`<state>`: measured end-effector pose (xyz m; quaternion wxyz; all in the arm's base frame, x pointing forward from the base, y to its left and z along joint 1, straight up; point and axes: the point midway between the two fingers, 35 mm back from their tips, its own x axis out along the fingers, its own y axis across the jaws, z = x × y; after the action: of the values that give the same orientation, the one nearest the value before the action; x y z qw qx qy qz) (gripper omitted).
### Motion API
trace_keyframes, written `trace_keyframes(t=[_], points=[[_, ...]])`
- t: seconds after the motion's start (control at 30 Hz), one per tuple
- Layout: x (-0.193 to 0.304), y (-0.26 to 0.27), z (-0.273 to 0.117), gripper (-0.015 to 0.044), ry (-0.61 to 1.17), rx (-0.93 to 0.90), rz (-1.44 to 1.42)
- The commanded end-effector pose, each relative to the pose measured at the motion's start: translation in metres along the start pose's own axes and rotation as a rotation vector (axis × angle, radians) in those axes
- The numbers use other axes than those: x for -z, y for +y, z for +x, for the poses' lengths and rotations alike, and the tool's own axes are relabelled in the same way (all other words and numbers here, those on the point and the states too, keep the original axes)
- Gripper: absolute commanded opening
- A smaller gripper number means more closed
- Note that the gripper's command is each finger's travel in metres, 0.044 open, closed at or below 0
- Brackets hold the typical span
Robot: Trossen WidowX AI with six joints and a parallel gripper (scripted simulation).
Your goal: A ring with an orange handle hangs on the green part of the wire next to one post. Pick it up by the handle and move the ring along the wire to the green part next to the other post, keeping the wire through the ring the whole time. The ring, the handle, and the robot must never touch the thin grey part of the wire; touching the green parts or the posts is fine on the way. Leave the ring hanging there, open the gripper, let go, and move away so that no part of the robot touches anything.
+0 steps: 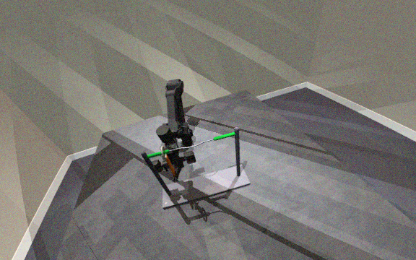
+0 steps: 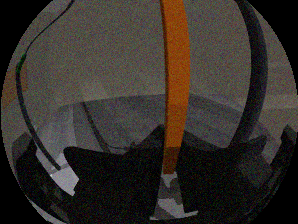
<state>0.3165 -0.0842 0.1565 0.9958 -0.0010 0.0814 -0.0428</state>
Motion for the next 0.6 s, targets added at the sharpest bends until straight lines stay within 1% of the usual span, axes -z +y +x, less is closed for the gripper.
trace_keyframes(t=[0.0,0.4,0.57], points=[[-0.002,0.001,0.000,-0.0150,-0.004,-0.006,-0.004],[-0.002,0.010,0.000,-0.0150,0.001,-0.008,-0.001],[-0.002,0.013,-0.004,-0.0150,0.041,-0.009,0.000]])
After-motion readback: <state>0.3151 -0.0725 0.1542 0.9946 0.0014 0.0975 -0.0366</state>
